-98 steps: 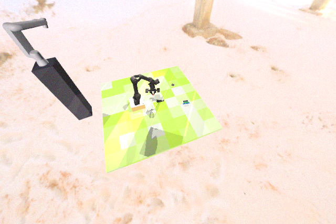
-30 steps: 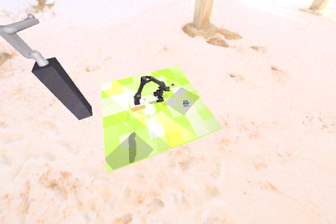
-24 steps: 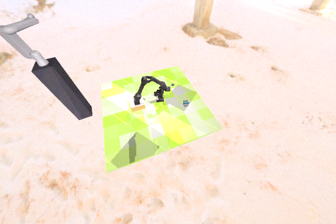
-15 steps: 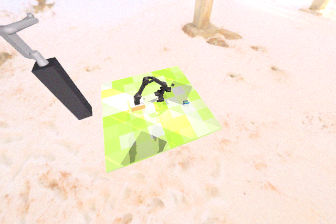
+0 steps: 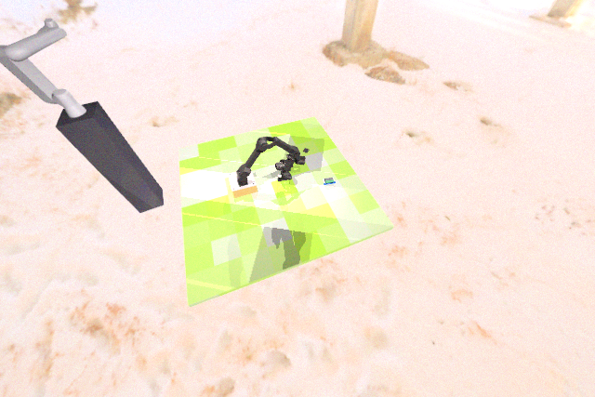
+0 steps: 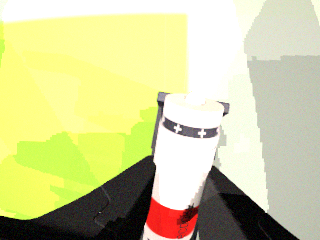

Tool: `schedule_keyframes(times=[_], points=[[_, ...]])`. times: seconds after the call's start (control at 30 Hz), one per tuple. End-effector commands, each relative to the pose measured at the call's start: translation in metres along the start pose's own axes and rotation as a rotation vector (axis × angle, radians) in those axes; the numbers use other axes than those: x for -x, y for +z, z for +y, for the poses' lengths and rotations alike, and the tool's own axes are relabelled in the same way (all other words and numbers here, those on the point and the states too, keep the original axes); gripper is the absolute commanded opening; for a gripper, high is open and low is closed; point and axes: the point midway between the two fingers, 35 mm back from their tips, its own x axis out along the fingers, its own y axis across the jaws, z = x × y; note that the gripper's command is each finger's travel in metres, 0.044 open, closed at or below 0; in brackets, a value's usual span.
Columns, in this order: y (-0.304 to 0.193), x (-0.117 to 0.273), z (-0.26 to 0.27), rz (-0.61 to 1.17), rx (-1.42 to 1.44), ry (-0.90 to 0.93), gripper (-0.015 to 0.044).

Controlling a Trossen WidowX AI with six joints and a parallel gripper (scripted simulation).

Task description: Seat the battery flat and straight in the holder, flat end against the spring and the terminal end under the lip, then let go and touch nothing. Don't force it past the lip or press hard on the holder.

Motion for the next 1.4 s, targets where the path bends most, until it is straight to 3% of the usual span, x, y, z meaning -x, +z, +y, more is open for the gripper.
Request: schedule_keyframes(times=[0.0,1.37], points=[[-0.002,0.000,-0.001,-0.022,0.004,-0.003,0.0059],[-0.023,0.004,-0.001,-0.067,0.006,0.008,0.0059]])
